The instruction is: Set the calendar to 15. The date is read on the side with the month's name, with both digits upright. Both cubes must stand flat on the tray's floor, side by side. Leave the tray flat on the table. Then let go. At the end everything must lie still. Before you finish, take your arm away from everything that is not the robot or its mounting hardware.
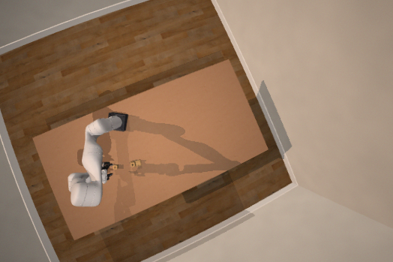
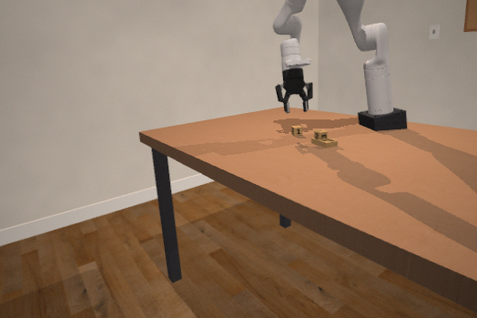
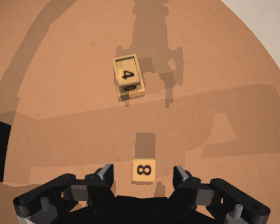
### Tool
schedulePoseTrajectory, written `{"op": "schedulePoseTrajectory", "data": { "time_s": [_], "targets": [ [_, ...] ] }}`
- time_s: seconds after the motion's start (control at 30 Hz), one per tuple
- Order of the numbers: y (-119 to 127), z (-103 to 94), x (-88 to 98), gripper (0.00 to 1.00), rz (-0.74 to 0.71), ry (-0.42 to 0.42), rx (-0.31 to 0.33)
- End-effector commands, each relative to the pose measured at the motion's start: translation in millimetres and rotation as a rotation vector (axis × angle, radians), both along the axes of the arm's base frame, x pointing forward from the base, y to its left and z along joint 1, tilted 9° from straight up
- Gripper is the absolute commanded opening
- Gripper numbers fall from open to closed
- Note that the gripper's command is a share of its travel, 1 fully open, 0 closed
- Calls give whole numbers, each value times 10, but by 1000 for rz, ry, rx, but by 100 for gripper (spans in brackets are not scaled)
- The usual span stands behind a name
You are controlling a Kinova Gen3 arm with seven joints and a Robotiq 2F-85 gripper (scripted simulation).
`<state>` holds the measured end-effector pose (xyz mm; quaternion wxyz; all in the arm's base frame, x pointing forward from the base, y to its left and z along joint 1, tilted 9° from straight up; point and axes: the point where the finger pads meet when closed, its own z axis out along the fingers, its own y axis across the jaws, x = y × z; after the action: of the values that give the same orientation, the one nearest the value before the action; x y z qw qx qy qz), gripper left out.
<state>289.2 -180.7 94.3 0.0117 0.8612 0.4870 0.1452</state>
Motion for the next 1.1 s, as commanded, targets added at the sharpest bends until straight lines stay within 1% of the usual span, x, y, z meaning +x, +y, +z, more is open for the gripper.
{"op": "schedulePoseTrajectory", "data": {
  "time_s": [0.0, 0.2, 0.43, 0.5, 0.73, 0.87, 1.07],
  "targets": [
    [11, 8, 12, 69, 4, -2, -1],
    [21, -7, 3, 69, 0, 20, -20],
    [39, -30, -10, 69, -13, 75, -82],
    [39, -30, -10, 69, -13, 75, -82],
    [41, -17, 3, 69, -28, 118, -164],
    [39, -1, 18, 69, -35, 130, -199],
    [37, 10, 27, 69, -38, 134, -216]
  ]
}}
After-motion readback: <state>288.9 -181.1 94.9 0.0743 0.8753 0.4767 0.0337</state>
